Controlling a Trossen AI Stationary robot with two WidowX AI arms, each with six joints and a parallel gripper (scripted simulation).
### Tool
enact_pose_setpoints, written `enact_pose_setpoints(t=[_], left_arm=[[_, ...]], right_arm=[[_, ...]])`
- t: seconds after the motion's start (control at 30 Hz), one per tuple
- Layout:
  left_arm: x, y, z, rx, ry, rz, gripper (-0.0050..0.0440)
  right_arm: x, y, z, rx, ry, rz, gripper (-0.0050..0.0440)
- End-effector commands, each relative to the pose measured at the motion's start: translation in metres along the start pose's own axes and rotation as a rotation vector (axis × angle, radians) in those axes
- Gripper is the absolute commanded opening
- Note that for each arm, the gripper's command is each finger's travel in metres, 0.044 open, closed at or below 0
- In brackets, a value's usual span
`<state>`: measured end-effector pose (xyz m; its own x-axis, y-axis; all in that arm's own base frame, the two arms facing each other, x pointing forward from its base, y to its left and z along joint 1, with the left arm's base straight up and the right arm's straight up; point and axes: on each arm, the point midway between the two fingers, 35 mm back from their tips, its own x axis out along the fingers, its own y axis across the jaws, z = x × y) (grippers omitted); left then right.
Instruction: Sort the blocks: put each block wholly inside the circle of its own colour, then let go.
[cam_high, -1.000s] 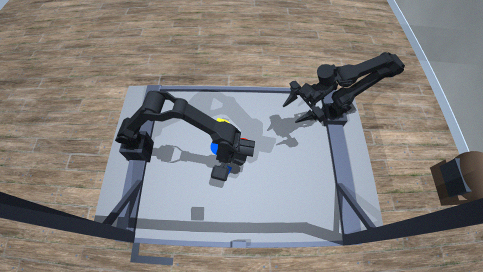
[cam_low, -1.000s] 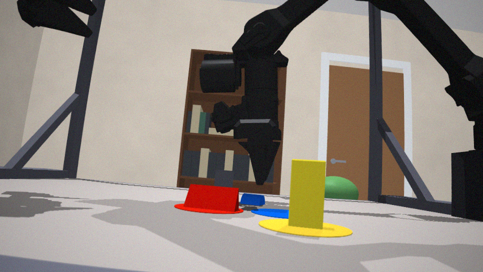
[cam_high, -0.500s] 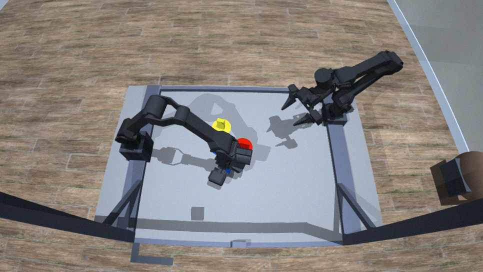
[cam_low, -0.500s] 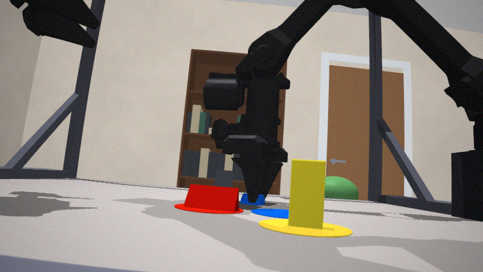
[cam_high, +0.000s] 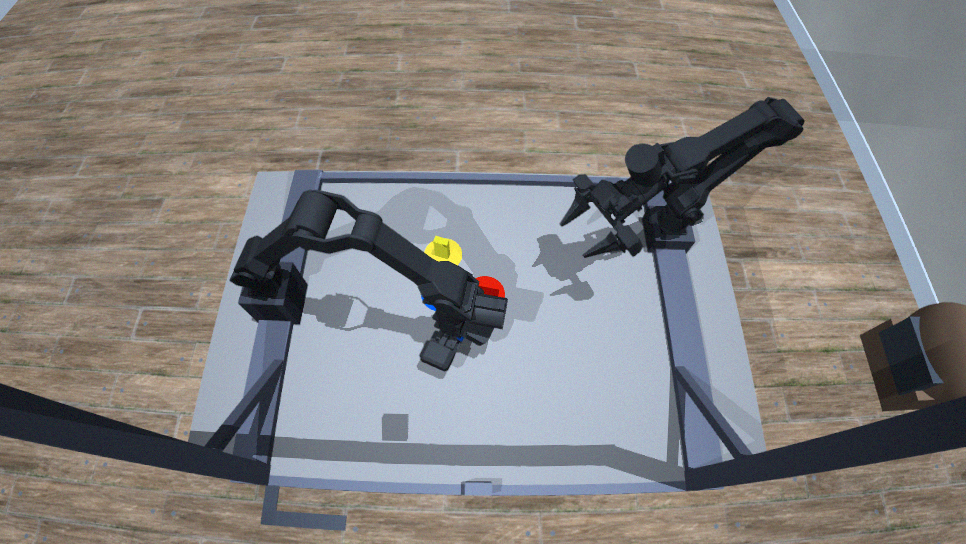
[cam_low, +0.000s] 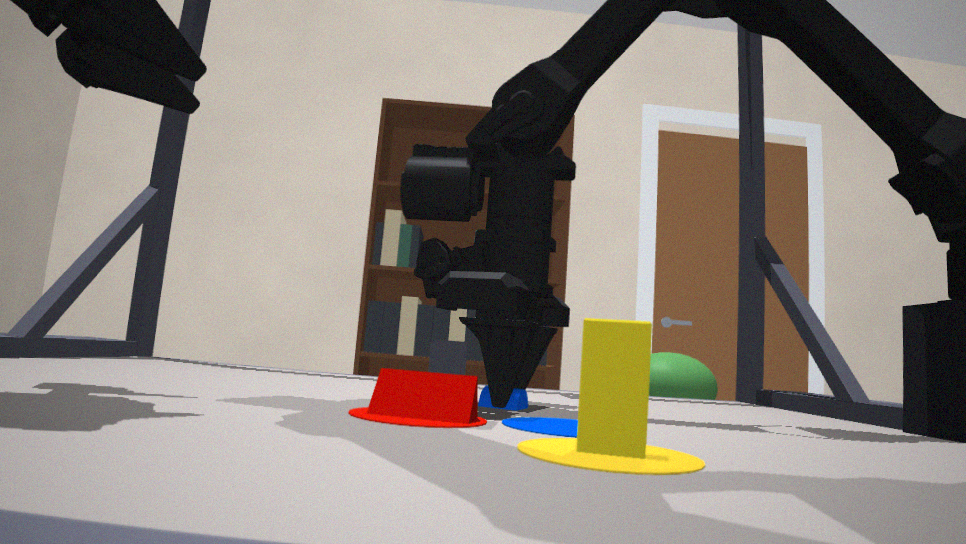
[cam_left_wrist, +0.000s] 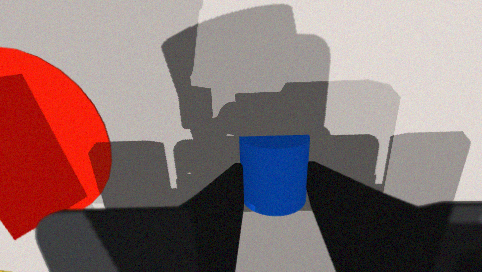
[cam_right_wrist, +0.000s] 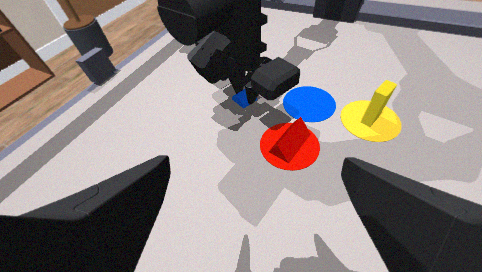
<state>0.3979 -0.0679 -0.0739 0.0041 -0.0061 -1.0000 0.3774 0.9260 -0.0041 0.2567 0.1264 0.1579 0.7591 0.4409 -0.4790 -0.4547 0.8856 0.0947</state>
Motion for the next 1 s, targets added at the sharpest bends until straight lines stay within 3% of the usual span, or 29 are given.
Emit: enact_pose_setpoints(t=[0.0,0.07,0.2,0.4,0.53,0.67,0.9,0.97], left_arm=[[-0.021,0.003,0.011,0.005,-0.059,0.017,0.0075],[-0.024,0.002,0.011,0.004,-0.057,0.017,0.0027],[-0.052,0.003,0.014,0.004,-0.069,0.019,0.0107],[-0.076,0.004,0.012,0.005,-0.069,0.020,0.0107],[-0.085,0.019,-0.009,0.005,-0.047,0.015,0.0107],[-0.097,0.056,-0.042,0.005,-0.046,0.015,0.0107],[-0.096,0.085,-0.068,0.005,-0.046,0.017,0.0107],[-0.083,0.087,-0.071,0.004,-0.032,0.010,0.0107]], right_arm=[[0.003,0.002,0.001,0.009,-0.007,-0.002,0.0400],[0.005,0.003,0.000,0.012,-0.007,-0.003,0.0400],[0.006,0.004,0.008,0.018,-0.033,-0.006,0.0400],[0.001,0.004,0.031,0.027,-0.105,-0.014,0.0400],[-0.002,-0.005,0.041,0.058,-0.143,-0.066,0.0400],[-0.007,-0.019,0.052,0.099,-0.185,-0.147,0.0400],[-0.011,-0.033,0.053,0.134,-0.185,-0.219,0.0400],[-0.012,-0.037,0.051,0.142,-0.180,-0.236,0.0400]])
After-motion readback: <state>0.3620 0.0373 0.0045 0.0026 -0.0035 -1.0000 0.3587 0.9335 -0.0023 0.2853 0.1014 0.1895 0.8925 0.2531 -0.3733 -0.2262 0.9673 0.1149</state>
